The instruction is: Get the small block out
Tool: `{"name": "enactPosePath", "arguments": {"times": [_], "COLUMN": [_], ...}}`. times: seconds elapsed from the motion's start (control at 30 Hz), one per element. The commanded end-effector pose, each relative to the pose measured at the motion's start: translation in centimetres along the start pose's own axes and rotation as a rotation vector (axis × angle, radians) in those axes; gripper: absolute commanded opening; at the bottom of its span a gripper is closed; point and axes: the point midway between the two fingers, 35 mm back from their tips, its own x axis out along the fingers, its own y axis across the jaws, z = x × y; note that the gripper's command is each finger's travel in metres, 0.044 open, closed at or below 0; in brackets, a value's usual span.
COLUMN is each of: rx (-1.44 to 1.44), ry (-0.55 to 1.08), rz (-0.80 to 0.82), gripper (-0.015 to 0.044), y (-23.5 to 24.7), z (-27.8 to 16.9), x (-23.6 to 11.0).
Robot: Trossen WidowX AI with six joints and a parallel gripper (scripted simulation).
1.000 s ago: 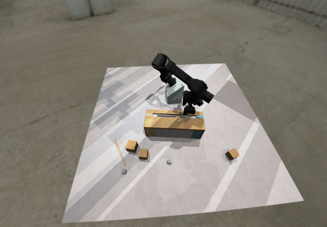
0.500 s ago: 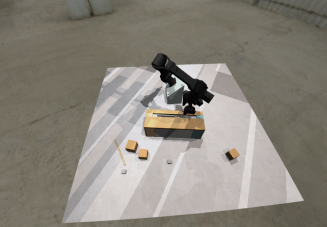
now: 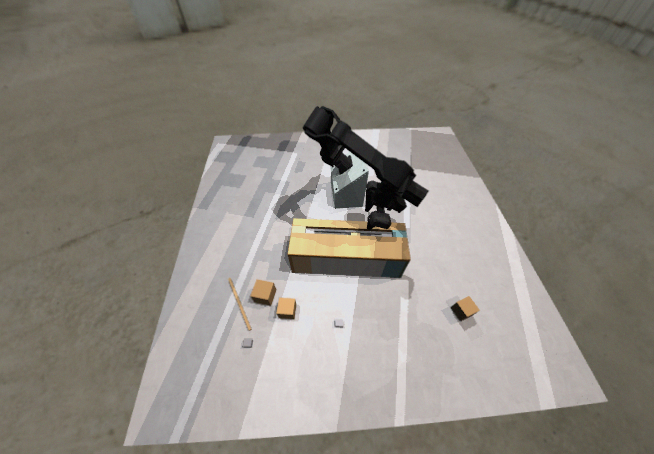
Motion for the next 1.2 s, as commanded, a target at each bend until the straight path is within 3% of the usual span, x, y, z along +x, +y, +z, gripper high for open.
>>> {"name": "enactPosePath", "arguments": {"times": [0.0,1.17], "rx": [0.018,0.022], "ry": [0.020,0.015], "rz": [0.076,0.078], "gripper": [0.0400,0.0400], "y": [-0.66,-0.46], "z": [0.88,0.28], "x": [3.99,4.05]}}
